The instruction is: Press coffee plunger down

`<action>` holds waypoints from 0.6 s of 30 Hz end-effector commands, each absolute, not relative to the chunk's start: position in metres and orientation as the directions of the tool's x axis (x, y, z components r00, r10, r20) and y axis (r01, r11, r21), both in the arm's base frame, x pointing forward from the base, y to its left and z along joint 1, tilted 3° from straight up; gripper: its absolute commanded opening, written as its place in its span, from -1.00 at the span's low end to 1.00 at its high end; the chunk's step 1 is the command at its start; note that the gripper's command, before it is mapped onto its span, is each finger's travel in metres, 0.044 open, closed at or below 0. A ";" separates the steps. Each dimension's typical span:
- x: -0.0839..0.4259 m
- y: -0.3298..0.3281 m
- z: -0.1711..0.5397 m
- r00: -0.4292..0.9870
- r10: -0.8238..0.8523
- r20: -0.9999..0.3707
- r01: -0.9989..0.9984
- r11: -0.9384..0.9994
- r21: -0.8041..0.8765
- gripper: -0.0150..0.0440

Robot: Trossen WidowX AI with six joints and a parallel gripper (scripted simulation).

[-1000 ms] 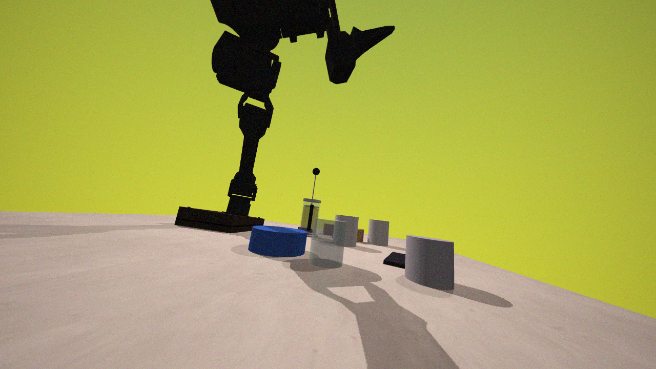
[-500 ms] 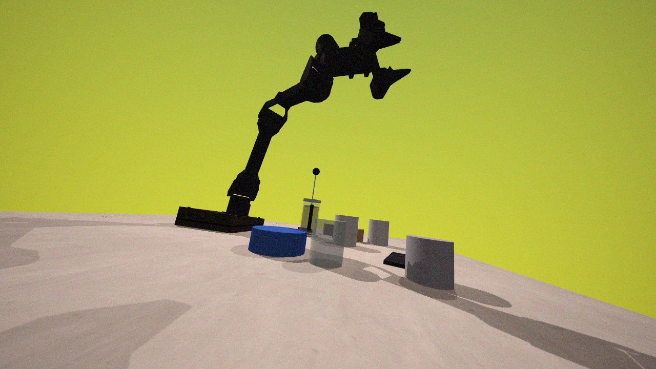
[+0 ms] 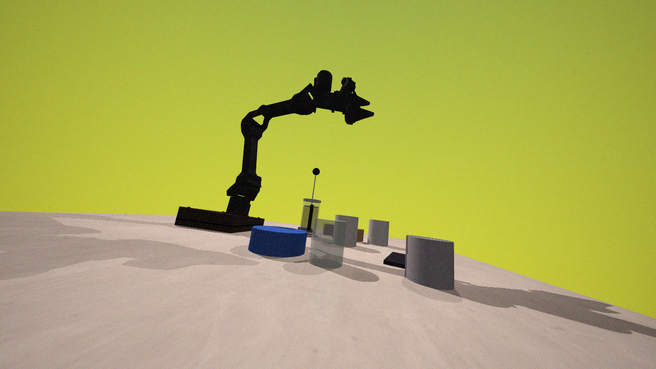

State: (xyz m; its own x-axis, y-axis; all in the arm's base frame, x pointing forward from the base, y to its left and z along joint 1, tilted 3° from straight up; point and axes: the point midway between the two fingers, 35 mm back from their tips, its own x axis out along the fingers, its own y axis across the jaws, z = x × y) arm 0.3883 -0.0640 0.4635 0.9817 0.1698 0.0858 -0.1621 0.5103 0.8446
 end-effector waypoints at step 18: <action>0.184 0.060 0.323 0.827 0.339 -0.449 -0.364 0.931 0.033 1.00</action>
